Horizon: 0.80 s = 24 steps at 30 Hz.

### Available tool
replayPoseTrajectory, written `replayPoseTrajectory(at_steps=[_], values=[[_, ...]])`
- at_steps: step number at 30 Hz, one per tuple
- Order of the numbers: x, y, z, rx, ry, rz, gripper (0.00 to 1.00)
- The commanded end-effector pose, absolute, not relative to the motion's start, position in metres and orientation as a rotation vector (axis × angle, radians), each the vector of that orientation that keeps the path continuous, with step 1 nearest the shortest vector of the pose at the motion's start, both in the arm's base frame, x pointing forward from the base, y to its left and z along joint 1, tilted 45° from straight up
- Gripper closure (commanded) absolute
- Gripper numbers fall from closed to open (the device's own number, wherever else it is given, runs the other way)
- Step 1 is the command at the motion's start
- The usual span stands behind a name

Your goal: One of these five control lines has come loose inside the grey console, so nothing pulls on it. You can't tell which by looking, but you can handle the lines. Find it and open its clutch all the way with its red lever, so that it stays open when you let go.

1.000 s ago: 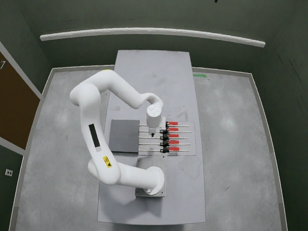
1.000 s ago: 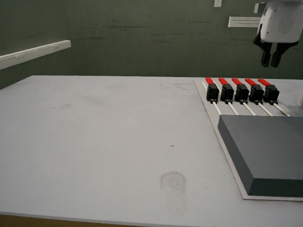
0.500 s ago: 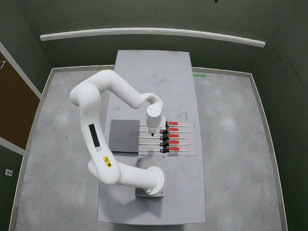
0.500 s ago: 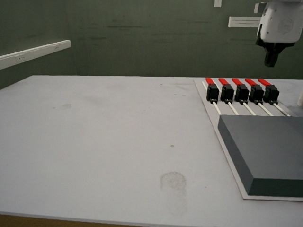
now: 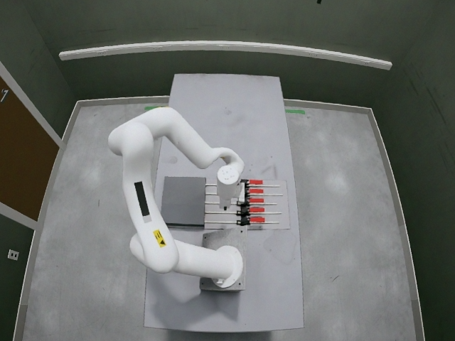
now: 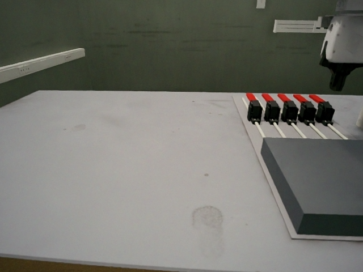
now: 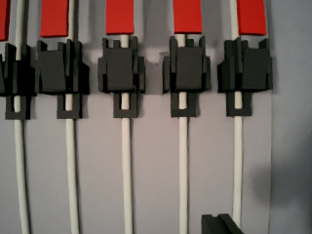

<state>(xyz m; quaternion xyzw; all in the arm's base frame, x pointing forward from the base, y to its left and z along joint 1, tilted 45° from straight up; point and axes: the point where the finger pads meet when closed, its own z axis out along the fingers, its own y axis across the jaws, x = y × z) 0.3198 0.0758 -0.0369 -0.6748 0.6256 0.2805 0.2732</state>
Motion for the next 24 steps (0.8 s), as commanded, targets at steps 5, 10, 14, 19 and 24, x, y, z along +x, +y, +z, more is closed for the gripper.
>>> replayPoseTrajectory(at_steps=[5, 10, 14, 19, 24], values=[[0.250, 0.100, -0.069, -1.823, 1.689, 0.731, 1.00], [0.249, 0.100, -0.069, -1.824, 1.689, 0.731, 1.00], [0.249, 0.102, -0.071, -1.822, 1.687, 0.733, 1.00], [0.248, 0.110, -0.079, -1.821, 1.687, 0.733, 1.00], [0.248, 0.123, -0.092, -1.821, 1.687, 0.733, 1.00]])
